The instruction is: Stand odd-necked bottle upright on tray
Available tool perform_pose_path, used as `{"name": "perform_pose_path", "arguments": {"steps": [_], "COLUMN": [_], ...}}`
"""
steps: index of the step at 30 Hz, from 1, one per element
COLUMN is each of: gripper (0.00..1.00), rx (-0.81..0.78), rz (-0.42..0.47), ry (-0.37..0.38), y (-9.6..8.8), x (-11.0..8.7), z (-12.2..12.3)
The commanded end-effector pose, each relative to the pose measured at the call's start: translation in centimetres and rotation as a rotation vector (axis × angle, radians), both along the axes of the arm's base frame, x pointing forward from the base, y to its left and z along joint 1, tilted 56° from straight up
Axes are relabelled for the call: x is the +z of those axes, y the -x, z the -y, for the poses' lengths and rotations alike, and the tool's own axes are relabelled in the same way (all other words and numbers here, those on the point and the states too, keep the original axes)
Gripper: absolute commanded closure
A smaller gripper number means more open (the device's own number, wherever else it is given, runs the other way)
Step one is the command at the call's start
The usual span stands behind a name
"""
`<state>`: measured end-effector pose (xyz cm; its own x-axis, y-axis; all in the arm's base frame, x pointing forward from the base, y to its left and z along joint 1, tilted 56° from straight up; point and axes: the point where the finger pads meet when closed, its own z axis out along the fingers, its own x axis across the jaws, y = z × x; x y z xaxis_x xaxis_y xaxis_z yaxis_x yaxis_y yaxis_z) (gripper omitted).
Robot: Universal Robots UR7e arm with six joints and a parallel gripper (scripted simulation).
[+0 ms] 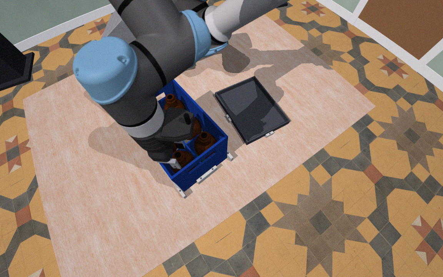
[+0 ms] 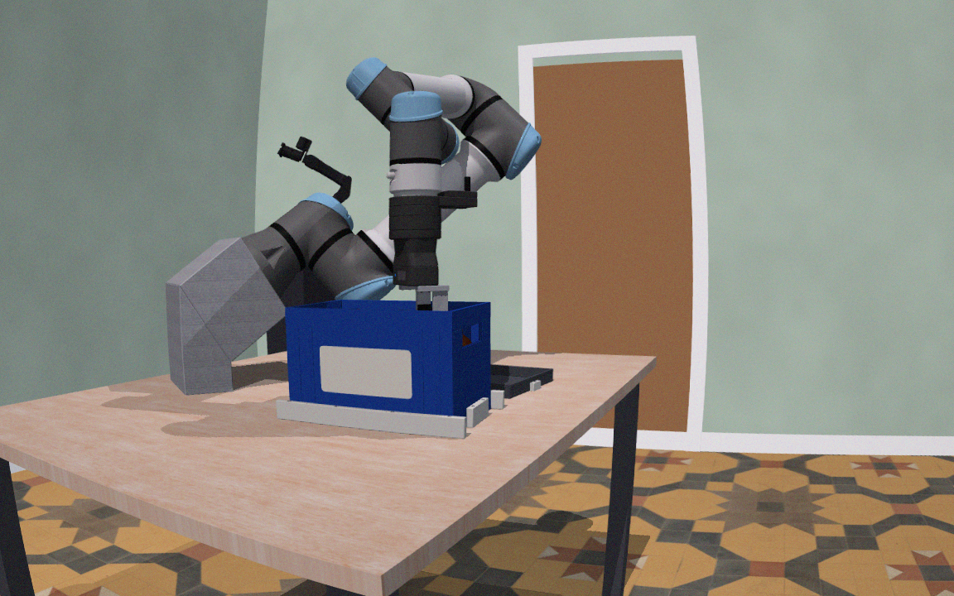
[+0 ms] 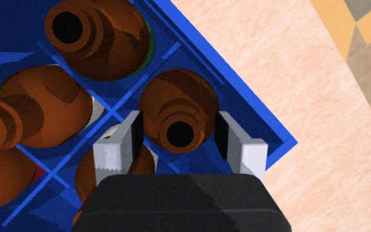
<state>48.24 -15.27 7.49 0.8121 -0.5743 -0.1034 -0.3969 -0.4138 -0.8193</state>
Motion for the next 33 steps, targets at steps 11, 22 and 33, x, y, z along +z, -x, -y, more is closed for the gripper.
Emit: {"name": "perform_pose_path", "arguments": {"steps": [11, 22, 33], "gripper": [0.00, 0.00, 0.00], "rx": [-0.001, -0.001, -0.001], "rz": [0.001, 0.001, 0.001], "ry": [0.001, 0.001, 0.001], "y": [1.0, 2.5, 3.3], "x": [1.3, 3.4, 4.4], "z": [1.7, 4.3, 5.6]}}
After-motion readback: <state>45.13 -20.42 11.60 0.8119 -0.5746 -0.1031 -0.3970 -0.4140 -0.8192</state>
